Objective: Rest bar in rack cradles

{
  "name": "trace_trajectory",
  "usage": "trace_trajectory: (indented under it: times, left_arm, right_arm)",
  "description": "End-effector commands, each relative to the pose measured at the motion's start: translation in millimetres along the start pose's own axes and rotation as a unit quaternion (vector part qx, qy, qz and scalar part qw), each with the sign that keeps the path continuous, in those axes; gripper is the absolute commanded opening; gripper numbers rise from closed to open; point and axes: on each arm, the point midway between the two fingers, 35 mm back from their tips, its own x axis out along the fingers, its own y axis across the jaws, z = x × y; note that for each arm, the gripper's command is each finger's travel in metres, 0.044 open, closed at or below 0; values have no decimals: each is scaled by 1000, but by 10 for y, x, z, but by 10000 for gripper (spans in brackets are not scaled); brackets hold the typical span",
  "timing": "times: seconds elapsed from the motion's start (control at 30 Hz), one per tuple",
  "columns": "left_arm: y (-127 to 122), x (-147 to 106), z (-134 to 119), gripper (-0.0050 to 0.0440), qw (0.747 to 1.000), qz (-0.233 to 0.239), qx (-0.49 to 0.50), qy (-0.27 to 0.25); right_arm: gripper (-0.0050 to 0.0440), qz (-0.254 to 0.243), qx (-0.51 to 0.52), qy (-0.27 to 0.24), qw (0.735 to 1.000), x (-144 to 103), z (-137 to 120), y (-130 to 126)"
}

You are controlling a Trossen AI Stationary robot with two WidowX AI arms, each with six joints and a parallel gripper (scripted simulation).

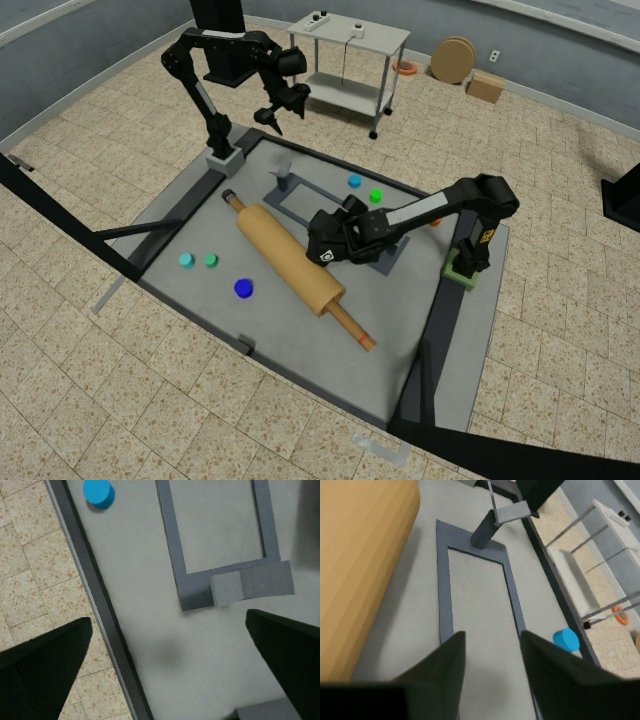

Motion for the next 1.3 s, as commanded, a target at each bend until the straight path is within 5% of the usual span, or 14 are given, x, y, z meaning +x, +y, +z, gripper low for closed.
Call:
trace_trajectory:
  times: [0.0, 1.13, 1.17, 1.27]
  left_arm:
    - [12, -45, 21, 440, 1000, 5, 1, -7]
    - [12, -45, 21, 400, 1000, 5, 1, -7]
    - [12, -45, 21, 400, 1000, 5, 1, -7]
    - [12, -45, 21, 400, 1000, 5, 1, -7]
  right_arm:
    - [148, 4, 14, -9, 1000, -62, 90, -52]
    - [148, 4, 14, -9, 1000, -62, 90, -52]
    - [400, 4, 14, -9, 1000, -62, 90, -52]
    - [400, 4, 14, -9, 1000, -62, 90, -52]
